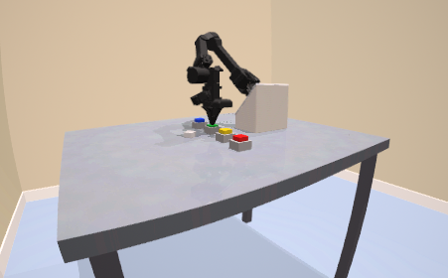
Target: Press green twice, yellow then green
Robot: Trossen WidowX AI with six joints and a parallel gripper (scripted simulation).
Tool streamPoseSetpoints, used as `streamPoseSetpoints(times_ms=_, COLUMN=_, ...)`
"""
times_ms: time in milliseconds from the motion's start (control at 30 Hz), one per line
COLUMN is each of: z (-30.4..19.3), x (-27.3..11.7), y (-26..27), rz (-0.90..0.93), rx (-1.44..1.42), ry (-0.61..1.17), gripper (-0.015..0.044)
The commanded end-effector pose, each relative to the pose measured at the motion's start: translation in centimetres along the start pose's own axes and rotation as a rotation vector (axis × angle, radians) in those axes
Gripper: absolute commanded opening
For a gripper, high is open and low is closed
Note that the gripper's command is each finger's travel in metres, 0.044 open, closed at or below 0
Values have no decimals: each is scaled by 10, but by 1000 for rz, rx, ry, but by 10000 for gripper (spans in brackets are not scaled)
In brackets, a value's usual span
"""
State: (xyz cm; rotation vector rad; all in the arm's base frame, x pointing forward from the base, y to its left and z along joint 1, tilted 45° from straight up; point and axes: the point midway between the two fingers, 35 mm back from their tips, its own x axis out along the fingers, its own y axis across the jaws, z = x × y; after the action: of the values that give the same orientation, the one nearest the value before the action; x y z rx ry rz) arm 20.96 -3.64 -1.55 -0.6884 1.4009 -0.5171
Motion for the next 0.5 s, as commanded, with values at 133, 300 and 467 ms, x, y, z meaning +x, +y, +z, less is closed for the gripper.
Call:
streamPoseSetpoints(times_ms=133, z=-1, x=1, y=-1, rz=-5, rx=-6, ry=3, gripper=20)
streamPoseSetpoints(times_ms=300, z=-1, x=1, y=-1, rz=-5, rx=-6, ry=3, gripper=20)
streamPoseSetpoints(times_ms=467, z=0, x=-17, y=1, rz=1, rx=-10, ry=1, gripper=20)
